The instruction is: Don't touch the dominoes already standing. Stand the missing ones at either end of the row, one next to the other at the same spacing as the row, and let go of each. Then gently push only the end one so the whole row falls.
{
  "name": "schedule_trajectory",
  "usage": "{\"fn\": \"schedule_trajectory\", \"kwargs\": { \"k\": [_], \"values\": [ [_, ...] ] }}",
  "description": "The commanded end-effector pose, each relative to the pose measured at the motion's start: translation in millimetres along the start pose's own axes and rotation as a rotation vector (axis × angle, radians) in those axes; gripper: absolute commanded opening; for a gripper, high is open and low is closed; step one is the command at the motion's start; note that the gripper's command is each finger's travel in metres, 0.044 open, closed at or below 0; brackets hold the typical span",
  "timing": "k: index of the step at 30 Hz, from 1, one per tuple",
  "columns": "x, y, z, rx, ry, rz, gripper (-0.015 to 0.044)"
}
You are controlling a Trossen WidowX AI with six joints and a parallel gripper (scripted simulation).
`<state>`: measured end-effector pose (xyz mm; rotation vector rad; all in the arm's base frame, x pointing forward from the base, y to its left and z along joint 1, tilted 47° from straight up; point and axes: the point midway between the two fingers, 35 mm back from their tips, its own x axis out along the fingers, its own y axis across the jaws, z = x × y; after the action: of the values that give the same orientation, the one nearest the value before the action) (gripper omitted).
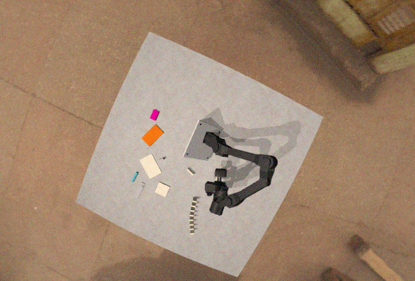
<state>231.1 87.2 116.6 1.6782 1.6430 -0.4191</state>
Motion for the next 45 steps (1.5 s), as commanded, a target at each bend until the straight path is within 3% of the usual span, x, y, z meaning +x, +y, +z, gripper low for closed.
{"fn": "schedule_trajectory", "kwargs": {
  "k": [1,45],
  "values": [
    [4,-2,0,-0.181,0.001,-0.007,0.0440],
    [27,-1,-1,-2.485,0.008,0.000,0.0440]
  ]
}}
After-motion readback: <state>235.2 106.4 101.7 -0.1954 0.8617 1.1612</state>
